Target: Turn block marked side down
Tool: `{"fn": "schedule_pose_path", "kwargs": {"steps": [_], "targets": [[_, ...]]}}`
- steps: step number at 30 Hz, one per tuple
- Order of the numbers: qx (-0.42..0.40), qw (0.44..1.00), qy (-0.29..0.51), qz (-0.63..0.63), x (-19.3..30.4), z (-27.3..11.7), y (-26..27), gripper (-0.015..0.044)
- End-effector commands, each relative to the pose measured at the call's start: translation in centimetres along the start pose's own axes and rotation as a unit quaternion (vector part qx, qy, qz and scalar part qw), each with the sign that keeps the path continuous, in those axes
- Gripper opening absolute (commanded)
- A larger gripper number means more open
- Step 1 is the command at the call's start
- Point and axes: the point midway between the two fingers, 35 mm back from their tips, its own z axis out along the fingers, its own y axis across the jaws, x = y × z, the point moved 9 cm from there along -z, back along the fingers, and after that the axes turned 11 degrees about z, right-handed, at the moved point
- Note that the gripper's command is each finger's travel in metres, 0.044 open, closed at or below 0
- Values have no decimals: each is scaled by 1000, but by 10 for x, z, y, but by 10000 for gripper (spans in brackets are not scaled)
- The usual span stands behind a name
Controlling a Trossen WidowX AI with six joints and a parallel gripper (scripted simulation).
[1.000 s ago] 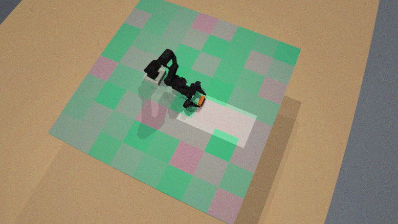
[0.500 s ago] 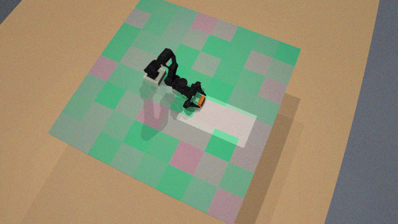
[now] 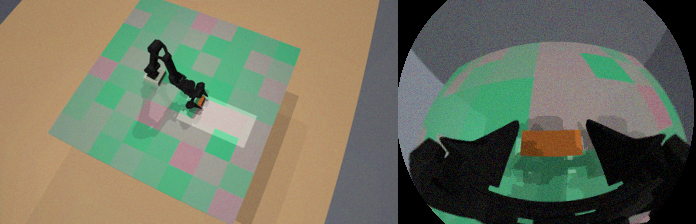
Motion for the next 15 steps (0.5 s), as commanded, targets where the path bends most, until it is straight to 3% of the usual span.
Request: {"fn": "schedule_pose_path", "kwargs": {"steps": [1,6,15], "targets": [[26,994,103,-13,-56,-47,14,440],[34,987,155,-10,-57,-66,17,440],[34,987,156,-10,-58,-66,17,440]]}}
